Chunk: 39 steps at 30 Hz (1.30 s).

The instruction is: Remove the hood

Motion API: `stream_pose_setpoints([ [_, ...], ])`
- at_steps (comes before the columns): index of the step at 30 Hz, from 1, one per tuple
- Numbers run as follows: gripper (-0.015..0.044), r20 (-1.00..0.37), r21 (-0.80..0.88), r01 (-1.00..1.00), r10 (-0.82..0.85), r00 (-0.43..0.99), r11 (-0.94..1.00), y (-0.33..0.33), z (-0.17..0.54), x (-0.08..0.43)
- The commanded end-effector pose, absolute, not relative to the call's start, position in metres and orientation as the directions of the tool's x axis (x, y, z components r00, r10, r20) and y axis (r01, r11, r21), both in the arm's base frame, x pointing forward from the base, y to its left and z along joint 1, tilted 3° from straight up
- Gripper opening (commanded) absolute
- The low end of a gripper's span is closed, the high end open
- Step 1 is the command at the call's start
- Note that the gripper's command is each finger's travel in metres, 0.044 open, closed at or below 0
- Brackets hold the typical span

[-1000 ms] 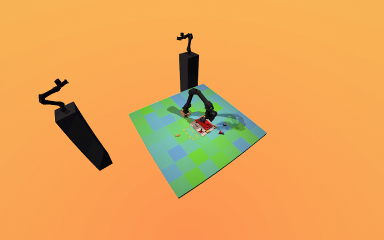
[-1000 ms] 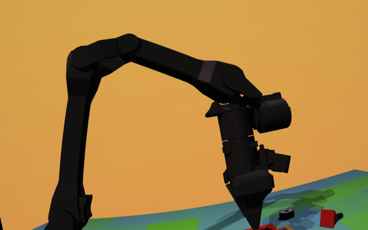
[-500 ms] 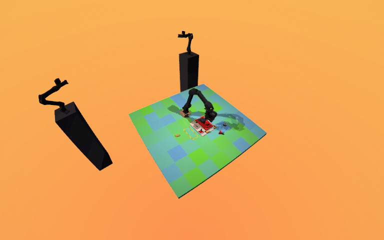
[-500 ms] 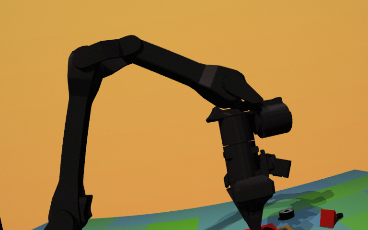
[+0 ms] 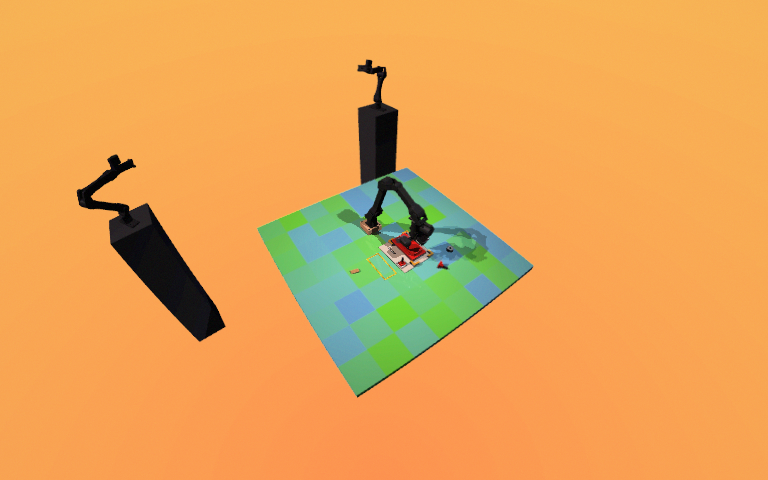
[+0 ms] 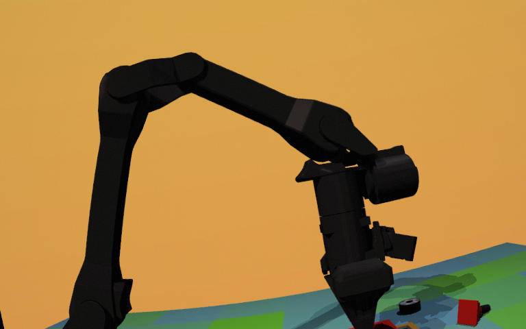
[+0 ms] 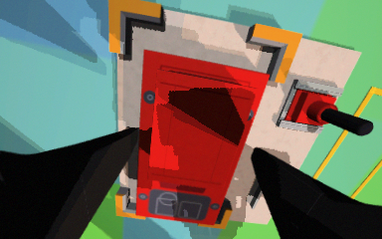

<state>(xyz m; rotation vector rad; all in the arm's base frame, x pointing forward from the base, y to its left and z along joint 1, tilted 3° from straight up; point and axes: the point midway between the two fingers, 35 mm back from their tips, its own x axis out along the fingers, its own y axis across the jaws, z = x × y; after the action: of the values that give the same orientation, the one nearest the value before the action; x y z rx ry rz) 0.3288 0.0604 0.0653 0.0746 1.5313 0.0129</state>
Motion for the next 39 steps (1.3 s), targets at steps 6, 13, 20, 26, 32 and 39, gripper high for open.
stream_pose_setpoints([
  [6,0.0440,-0.998,0.060,0.043,0.059,0.037,0.997,0.061,0.061,0.328],
  [13,0.0440,-0.998,0.060,0.043,0.059,0.037,0.997,0.061,0.057,0.328],
  [20,0.0440,-0.998,0.060,0.043,0.059,0.037,0.997,0.062,0.054,0.328],
  [26,0.0440,-0.998,0.060,0.043,0.059,0.037,0.997,0.062,0.051,0.329],
  [32,0.0440,-0.998,0.060,0.043,0.059,0.037,0.997,0.062,0.048,0.329],
  [39,0.0440,-0.998,0.060,0.043,0.059,0.037,0.997,0.062,0.044,0.329],
])
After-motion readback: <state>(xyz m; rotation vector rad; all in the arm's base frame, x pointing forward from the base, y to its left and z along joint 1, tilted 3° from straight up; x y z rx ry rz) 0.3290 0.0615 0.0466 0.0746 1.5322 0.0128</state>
